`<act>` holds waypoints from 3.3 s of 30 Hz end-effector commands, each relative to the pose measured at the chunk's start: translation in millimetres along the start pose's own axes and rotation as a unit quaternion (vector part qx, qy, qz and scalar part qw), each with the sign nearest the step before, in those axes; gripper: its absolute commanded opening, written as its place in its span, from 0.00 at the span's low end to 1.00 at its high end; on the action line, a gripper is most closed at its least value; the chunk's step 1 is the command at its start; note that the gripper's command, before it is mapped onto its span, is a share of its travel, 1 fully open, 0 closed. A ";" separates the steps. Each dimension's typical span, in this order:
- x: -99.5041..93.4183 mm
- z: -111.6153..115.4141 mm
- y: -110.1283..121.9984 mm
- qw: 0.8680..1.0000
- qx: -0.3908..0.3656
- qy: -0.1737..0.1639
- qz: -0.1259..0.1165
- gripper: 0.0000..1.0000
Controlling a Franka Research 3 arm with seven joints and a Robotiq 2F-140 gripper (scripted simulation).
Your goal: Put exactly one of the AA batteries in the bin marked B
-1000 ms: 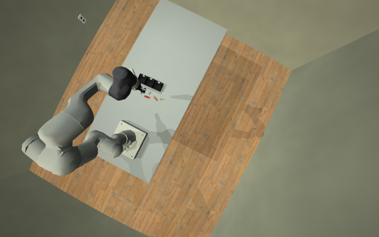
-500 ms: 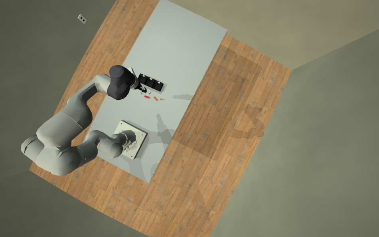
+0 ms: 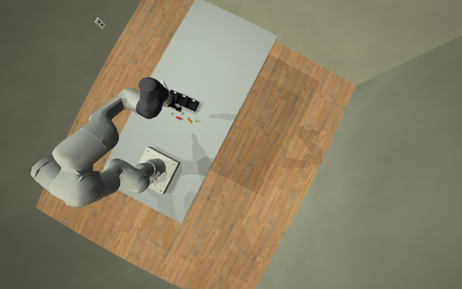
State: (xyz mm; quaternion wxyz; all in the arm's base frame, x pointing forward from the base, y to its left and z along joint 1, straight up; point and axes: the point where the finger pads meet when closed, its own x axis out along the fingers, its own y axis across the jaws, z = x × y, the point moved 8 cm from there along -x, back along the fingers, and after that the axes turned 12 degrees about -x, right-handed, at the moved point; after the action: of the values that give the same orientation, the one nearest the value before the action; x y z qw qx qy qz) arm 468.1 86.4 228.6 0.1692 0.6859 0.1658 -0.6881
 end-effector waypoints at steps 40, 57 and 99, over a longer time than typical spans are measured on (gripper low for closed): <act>128.0 -88.7 44.9 0.995 -0.099 0.006 0.001 0.05; 148.4 -88.9 44.9 0.995 -0.099 0.006 0.001 0.05; 148.4 -88.9 44.9 0.995 -0.099 0.006 0.001 0.05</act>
State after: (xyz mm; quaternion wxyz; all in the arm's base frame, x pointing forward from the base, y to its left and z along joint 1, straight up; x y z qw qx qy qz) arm 566.5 87.0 80.1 0.2340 0.6694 0.2335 -0.6654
